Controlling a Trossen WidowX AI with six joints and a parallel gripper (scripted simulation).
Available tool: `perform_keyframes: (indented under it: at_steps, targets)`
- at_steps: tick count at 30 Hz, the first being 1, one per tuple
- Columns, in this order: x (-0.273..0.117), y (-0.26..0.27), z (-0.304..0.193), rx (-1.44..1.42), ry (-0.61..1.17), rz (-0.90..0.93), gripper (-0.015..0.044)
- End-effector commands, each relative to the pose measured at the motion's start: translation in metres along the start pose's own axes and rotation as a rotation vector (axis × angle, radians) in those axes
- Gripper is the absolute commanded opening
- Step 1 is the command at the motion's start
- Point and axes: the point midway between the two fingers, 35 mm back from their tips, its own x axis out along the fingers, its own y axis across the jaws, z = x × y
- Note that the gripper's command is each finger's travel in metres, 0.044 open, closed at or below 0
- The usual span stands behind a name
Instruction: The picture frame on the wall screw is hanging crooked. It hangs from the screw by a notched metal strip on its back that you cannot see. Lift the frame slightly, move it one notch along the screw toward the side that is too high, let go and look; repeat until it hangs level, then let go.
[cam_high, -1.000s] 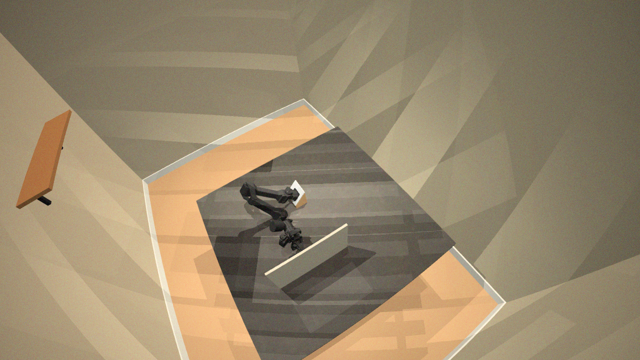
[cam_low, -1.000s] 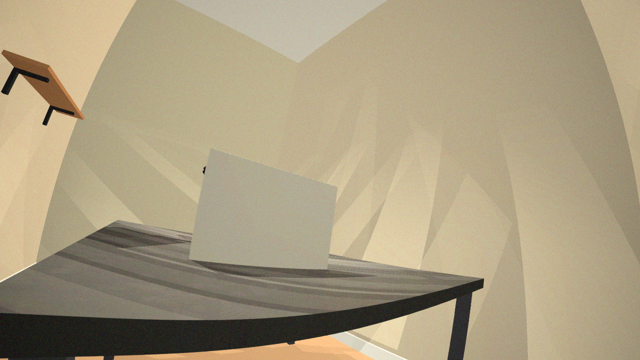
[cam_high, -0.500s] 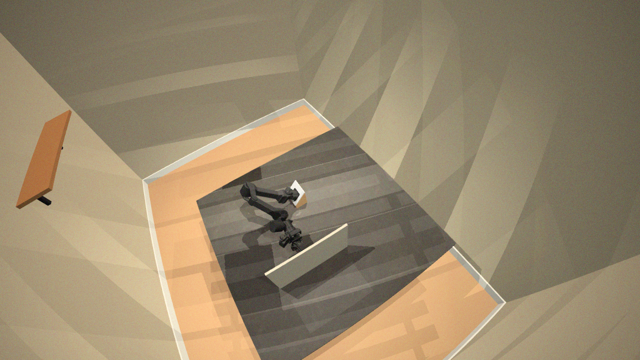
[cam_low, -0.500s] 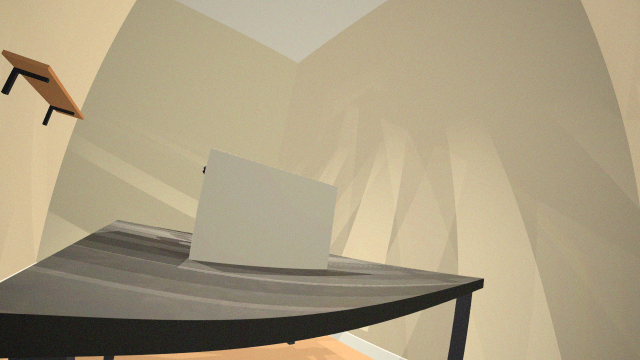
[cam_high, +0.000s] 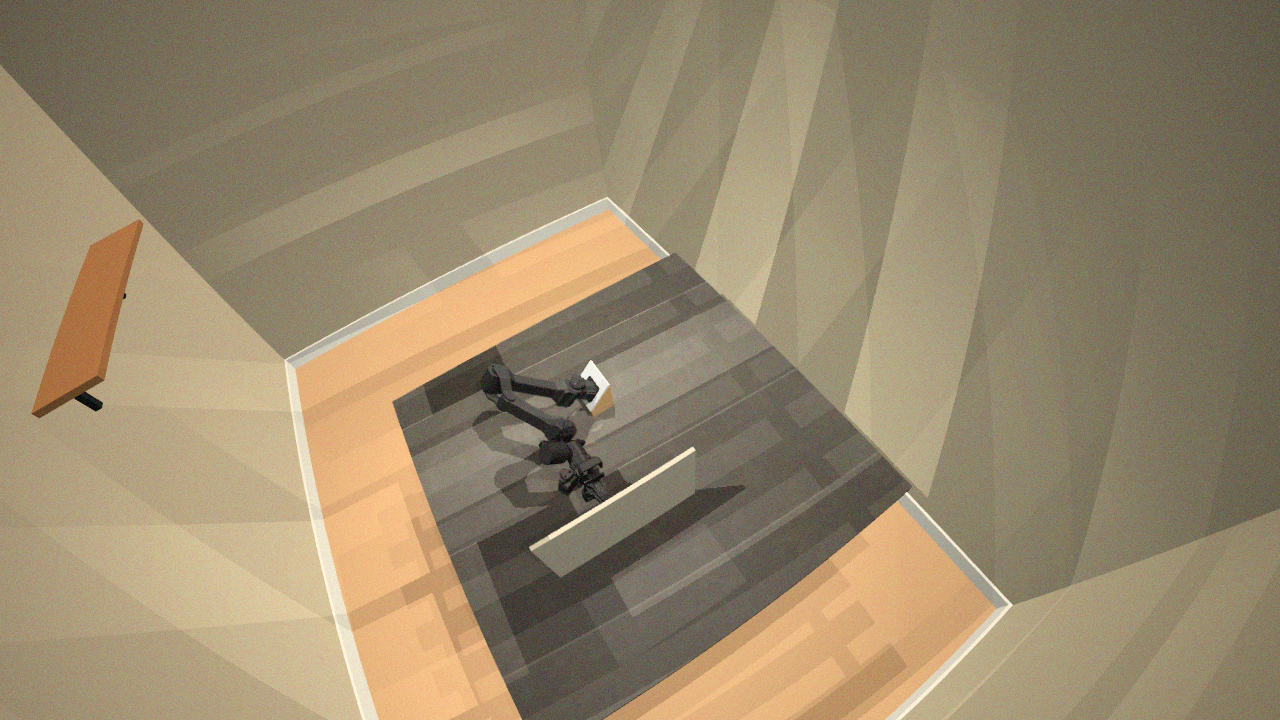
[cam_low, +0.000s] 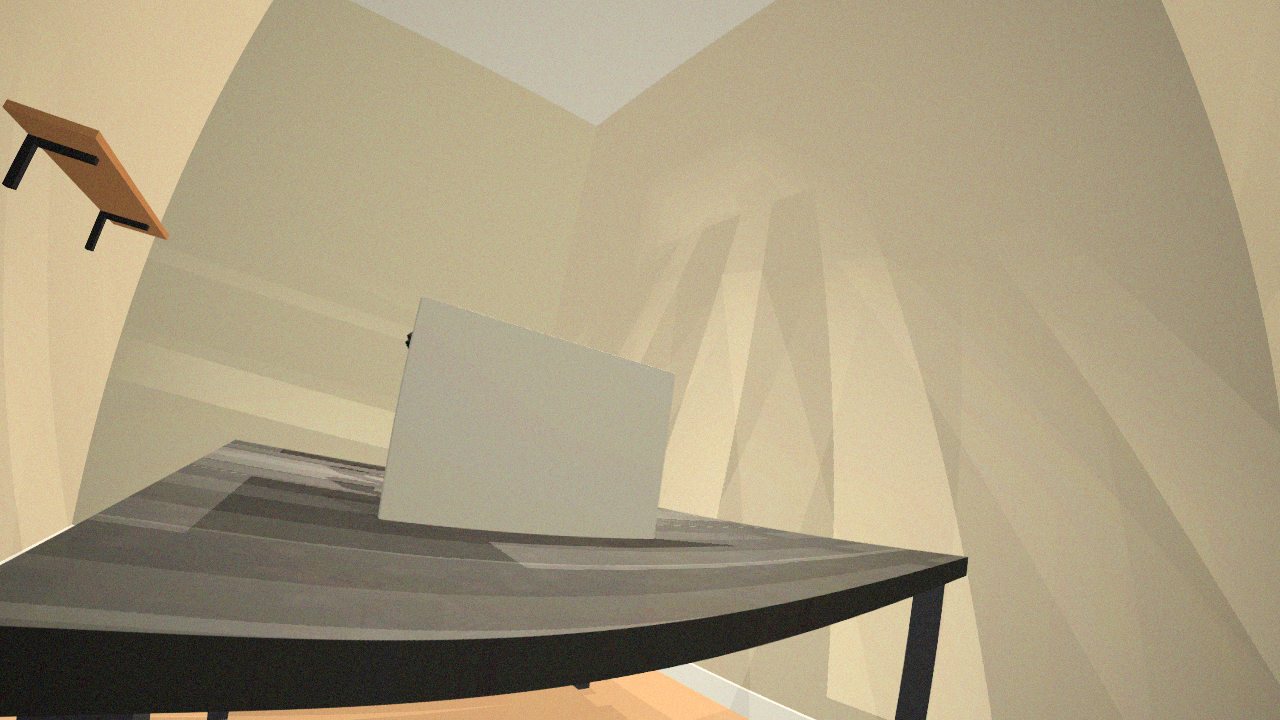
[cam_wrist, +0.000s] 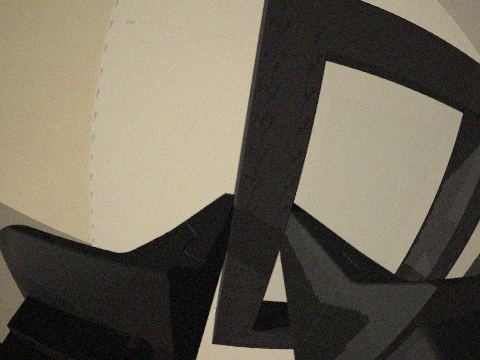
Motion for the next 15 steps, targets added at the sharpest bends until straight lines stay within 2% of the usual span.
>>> perform_keyframes:
  at_steps: [1,15]
  targets:
    - [0.0,-0.0005,0.0,0.005,0.0,0.0,0.0]
    - [0.0001,-0.0016,0.0001,0.091,0.0,0.0,0.0]
